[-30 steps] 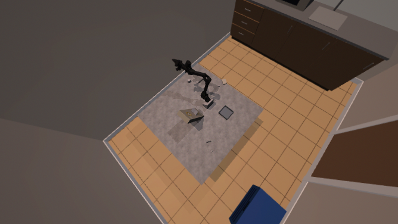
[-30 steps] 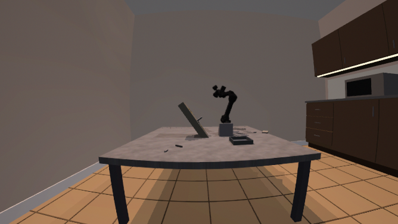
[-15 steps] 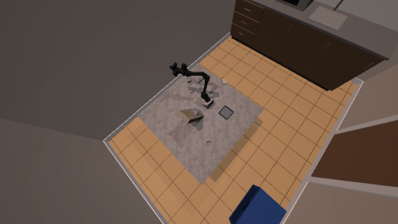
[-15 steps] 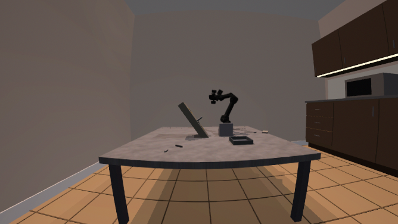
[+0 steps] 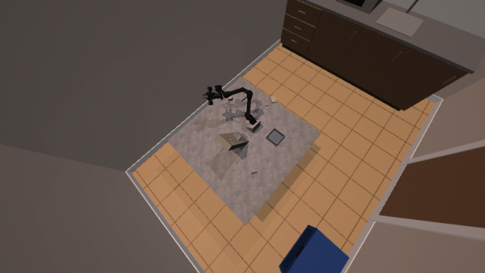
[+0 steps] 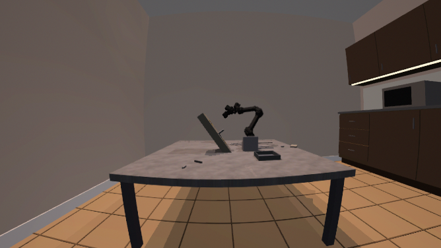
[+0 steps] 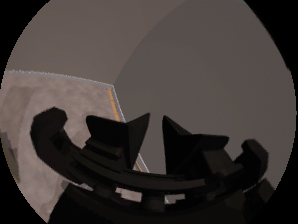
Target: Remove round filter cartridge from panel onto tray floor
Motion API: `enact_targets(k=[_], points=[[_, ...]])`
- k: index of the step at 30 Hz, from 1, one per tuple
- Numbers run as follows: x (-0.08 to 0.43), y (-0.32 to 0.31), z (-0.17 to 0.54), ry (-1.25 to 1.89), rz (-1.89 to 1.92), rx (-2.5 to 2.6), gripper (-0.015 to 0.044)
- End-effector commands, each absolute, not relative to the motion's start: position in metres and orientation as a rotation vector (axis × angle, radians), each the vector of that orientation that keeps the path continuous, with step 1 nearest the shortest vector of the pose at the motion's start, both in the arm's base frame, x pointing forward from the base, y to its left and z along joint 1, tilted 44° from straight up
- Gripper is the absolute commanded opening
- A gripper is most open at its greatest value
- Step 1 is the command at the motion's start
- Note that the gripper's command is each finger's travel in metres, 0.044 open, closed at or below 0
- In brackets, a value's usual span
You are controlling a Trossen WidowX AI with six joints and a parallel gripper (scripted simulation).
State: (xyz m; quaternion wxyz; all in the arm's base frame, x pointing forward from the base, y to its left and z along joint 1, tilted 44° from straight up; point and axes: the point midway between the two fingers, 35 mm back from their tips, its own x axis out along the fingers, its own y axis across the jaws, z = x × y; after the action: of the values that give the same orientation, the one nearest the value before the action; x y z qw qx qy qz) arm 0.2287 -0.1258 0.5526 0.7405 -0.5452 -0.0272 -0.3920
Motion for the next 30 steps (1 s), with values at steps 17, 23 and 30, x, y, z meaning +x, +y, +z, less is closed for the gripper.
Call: enact_targets(k=[17, 23, 30], points=[[0.359, 0.002, 0.38, 0.07, -0.367, 0.097, 0.0101], [0.361, 0.052, 0.33, 0.16, -0.345, 0.368, 0.0101], [0.346, 0.106, 0.275, 0.237, -0.384, 0.681, 0.0101]])
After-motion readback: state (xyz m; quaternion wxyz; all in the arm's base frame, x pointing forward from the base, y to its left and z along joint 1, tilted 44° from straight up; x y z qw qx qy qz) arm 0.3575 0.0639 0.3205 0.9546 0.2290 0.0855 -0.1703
